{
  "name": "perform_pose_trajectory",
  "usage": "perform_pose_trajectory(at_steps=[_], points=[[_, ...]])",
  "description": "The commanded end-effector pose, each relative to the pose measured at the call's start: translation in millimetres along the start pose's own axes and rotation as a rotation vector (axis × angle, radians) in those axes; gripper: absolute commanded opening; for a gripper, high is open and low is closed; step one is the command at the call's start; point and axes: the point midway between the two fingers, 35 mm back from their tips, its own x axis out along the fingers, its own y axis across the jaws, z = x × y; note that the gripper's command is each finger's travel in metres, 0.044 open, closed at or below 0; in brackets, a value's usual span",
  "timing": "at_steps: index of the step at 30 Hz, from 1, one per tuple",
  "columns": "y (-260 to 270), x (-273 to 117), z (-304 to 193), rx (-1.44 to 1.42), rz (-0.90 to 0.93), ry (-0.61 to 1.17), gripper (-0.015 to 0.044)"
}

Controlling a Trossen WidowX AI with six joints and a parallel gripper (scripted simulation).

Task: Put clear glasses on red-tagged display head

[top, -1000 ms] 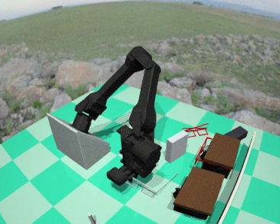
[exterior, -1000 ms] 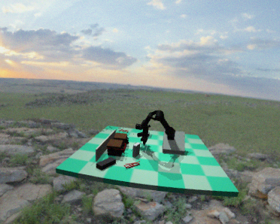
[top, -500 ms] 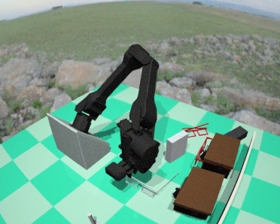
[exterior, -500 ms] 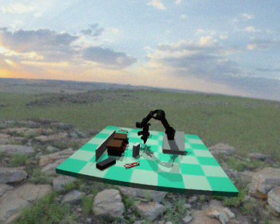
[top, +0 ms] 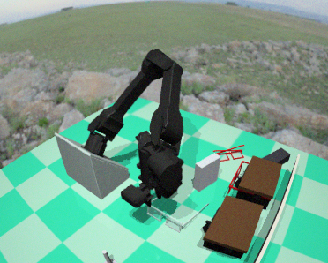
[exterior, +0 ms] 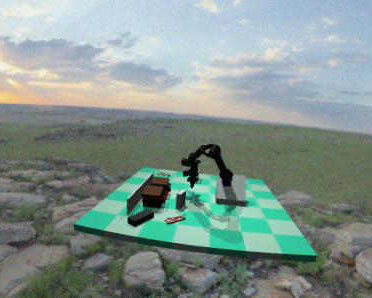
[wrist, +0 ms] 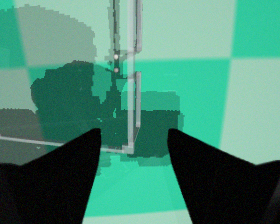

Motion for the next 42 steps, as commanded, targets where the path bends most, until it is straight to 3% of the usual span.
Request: perform_pose_trajectory(at_steps=[1, 5, 42], points=[[3.1, -3.7, 1.2, -0.014, -0.001, 0.003, 0.02], [4.1, -4.9, 1.5, -0.02, -0.002, 0.004, 0.014], [4.0, 43.7, 2.1, -0.019, -0.001, 0.003, 0.014]])
